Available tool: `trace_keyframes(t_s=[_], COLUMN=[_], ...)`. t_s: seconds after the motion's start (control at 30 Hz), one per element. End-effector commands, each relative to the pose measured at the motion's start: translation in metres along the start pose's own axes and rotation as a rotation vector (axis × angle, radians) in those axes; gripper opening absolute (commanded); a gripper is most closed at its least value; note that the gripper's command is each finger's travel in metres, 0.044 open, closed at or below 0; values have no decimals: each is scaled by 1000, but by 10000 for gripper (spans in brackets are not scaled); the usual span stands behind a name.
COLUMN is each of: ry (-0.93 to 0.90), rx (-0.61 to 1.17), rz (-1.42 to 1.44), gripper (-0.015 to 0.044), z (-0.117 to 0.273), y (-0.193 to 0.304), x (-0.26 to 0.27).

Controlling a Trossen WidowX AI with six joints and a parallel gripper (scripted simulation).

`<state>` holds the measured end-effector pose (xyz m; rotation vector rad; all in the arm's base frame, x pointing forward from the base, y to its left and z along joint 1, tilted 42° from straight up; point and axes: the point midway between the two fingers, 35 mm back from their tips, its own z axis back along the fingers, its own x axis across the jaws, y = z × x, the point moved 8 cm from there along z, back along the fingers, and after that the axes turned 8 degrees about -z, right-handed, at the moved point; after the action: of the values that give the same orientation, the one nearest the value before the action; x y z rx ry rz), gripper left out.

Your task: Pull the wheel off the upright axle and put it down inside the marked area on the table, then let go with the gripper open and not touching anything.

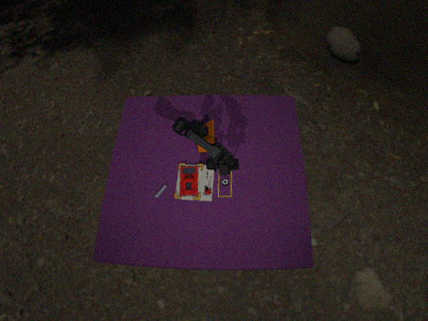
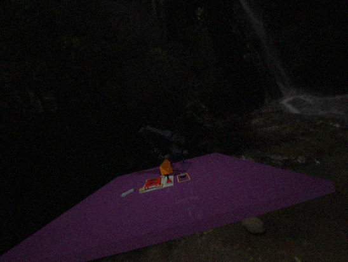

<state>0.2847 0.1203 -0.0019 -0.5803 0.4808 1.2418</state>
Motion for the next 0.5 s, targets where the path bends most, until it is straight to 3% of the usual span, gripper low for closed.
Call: trace_keyframes(t_s=[0.0,0.47], ry=[6,10], rx=[1,-1], rz=[11,13], gripper=[440,440], z=[24,28], y=[38,44], x=[-24,-28])
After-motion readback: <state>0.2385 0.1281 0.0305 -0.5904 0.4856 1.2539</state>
